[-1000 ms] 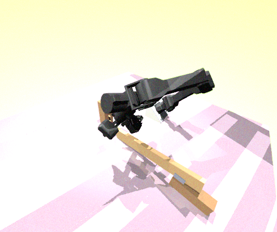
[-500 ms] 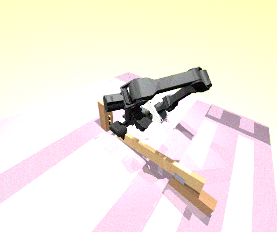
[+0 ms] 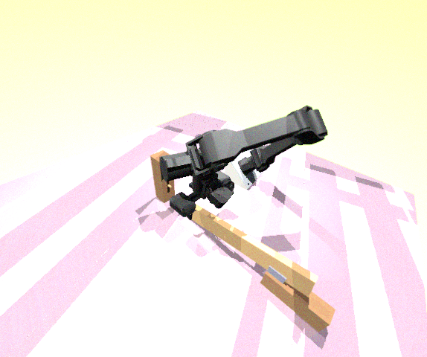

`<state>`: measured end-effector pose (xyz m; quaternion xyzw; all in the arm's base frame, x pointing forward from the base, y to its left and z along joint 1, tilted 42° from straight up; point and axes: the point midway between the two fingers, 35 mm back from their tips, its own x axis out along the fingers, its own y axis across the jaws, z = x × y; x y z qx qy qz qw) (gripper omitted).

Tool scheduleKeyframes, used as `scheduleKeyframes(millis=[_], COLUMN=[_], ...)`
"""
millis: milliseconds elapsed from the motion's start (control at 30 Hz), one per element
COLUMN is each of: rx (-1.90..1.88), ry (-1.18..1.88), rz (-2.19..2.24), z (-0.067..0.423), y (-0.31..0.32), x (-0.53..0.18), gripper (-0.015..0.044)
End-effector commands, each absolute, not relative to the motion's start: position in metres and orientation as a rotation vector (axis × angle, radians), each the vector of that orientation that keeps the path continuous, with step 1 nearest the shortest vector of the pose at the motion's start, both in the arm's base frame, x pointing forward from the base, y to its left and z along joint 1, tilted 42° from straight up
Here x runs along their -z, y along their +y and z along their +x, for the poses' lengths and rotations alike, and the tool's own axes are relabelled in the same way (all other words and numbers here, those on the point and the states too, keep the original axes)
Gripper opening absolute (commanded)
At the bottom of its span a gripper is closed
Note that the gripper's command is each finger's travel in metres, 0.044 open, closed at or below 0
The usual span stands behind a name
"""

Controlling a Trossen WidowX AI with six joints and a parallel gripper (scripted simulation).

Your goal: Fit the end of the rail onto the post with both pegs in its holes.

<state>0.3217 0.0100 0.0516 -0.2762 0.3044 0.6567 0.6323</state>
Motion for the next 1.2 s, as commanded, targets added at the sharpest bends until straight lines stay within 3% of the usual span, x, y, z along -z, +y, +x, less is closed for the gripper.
scheduleKeyframes(millis=[0,900,1167], rx=[-1.504,-1.505,-1.505], ry=[0.7,0.697,0.697], rz=[-0.621,-0.618,-0.618], z=[0.32,0.315,0.315], y=[0.015,0.044,0.044], x=[-0.046,-0.016,-0.016], gripper=[0.044,0.044,0.023])
